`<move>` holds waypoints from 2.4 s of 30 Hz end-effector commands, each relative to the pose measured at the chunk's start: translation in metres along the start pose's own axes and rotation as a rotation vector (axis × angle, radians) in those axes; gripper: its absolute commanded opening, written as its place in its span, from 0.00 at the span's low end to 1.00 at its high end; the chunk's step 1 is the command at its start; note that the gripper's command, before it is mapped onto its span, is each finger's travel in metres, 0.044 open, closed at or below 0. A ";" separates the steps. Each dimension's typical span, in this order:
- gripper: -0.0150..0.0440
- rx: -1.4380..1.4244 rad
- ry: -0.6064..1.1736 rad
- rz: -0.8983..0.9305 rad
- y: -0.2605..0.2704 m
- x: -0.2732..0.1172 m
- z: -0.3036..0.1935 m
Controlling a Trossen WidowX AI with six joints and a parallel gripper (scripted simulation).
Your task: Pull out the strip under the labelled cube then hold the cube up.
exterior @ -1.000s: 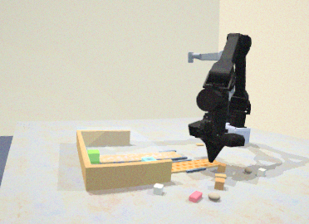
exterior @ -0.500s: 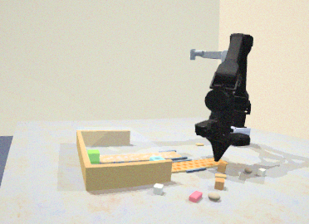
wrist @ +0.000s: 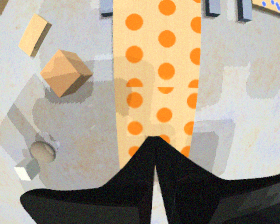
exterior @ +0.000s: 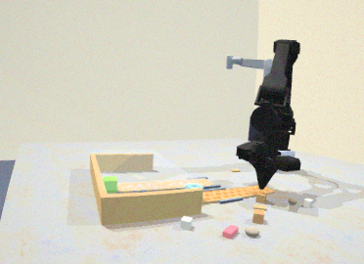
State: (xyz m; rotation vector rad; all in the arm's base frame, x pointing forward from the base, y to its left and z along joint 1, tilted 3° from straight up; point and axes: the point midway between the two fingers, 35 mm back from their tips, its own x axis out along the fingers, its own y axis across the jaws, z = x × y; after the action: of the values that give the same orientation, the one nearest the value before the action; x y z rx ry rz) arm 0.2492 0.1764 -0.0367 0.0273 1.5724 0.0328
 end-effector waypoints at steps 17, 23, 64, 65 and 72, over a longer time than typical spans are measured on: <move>0.25 -0.002 0.032 -0.007 -0.002 0.006 -0.036; 0.25 -0.002 0.032 -0.007 -0.002 0.006 -0.036; 0.25 -0.002 0.029 -0.007 0.002 -0.040 -0.026; 0.25 -0.002 0.031 -0.007 0.002 -0.042 -0.026; 0.43 -0.023 0.029 -0.007 0.002 -0.042 -0.008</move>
State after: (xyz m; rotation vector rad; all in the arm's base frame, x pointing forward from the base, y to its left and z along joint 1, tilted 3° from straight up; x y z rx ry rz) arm 0.2299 0.1775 0.0042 0.0112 1.5956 0.0379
